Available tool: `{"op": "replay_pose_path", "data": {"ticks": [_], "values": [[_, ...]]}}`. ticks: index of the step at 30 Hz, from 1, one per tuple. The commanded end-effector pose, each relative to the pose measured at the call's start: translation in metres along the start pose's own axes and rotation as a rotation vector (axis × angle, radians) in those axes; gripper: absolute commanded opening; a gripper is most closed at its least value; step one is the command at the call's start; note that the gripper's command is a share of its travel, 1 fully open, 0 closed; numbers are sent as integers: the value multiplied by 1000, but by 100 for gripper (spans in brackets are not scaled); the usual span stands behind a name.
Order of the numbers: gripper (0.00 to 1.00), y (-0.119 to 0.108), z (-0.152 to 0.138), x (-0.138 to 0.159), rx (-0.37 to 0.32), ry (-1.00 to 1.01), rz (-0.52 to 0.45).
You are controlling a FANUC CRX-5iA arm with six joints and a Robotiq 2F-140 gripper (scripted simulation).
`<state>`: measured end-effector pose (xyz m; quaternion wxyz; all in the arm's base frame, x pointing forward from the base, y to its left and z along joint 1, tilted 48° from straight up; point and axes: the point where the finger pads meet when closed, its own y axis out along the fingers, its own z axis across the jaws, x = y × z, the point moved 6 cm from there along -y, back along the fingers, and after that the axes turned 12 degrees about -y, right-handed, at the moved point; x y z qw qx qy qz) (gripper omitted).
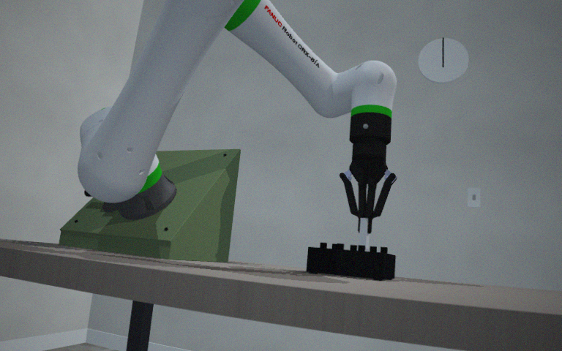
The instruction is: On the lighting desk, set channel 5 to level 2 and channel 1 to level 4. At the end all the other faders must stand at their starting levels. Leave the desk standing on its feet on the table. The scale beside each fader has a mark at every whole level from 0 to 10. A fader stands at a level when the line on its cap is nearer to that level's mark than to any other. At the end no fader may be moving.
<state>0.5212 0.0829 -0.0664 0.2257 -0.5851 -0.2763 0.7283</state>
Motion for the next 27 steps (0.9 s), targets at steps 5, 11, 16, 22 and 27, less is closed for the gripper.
{"op": "replay_pose_path", "data": {"ticks": [5, 11, 16, 22, 27], "values": [[0, 0, 0, 2, 0, 0, 0], [0, 0, -1, 5, 0, 0, 0], [0, 0, -1, 6, 0, 0, 0], [0, -2, -1, 6, 0, 0, 0], [0, -11, -1, 6, 0, 0, 0]]}}
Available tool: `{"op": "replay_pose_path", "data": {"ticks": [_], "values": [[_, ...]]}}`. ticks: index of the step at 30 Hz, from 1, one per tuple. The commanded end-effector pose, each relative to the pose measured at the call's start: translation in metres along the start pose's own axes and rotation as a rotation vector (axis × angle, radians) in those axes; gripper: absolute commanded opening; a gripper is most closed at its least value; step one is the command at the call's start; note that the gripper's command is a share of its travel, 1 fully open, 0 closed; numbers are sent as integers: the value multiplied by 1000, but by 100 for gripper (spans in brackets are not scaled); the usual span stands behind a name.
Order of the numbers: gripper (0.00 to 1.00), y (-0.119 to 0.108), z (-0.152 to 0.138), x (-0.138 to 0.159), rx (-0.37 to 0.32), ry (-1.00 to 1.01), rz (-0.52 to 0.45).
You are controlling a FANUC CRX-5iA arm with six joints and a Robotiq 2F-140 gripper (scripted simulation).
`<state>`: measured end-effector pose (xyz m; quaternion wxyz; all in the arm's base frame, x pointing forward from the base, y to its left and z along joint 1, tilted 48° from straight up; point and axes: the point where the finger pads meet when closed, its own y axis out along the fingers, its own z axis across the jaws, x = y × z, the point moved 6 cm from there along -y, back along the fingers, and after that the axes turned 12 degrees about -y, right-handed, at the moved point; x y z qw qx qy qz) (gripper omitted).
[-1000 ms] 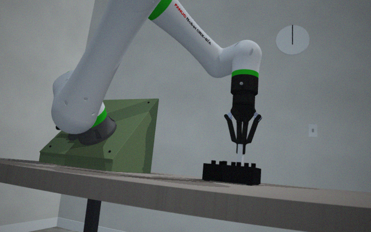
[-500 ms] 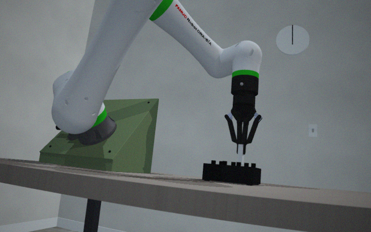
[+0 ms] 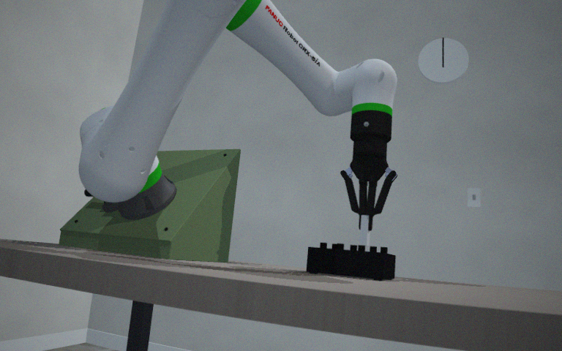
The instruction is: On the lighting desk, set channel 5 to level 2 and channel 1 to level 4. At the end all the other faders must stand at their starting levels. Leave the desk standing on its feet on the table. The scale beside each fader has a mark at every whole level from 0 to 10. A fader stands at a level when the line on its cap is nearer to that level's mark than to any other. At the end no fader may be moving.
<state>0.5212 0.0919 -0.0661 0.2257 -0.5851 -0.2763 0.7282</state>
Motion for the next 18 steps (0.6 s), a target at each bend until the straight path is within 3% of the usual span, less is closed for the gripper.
{"op": "replay_pose_path", "data": {"ticks": [1, 9, 18], "values": [[0, -7, 0, 0, 0, 0, 0], [0, -29, 0, 0, 0, 0, 0], [0, -33, 0, 0, 0, 0, 0]]}}
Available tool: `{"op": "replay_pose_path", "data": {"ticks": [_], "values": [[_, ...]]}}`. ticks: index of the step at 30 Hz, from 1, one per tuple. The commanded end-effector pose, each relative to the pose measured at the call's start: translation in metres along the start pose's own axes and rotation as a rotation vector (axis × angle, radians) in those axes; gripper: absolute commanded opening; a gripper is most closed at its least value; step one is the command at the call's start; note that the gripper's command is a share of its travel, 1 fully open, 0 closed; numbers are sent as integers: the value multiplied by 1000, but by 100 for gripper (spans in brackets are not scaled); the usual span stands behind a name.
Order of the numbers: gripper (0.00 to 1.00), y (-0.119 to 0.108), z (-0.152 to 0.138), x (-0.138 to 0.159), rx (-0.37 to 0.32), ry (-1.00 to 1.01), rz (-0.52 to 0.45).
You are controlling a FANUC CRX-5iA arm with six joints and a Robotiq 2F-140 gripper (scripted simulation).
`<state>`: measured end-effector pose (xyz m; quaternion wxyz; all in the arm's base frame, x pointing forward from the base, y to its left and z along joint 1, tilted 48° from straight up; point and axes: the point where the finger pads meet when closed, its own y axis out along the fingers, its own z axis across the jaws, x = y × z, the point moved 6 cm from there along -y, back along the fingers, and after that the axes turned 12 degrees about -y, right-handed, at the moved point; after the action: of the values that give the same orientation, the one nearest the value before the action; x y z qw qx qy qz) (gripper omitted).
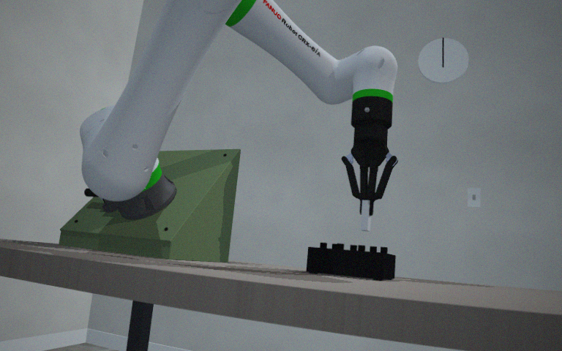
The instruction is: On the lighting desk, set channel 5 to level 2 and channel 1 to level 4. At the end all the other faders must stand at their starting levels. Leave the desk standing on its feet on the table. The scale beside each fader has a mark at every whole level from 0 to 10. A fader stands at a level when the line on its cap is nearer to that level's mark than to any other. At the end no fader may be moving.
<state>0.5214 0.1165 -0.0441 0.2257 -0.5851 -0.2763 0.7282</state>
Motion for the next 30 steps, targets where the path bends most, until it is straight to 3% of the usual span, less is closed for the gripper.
{"op": "replay_pose_path", "data": {"ticks": [1, 10, 11, 17, 30], "values": [[0, 0, 0, 0, 0, 0, 0], [0, 0, 0, 0, 0, 0, 0], [100, 0, 0, 0, 0, 0, 0], [100, -6, 0, 0, 0, 0, 0], [100, -46, 0, 0, 0, 0, 0]]}}
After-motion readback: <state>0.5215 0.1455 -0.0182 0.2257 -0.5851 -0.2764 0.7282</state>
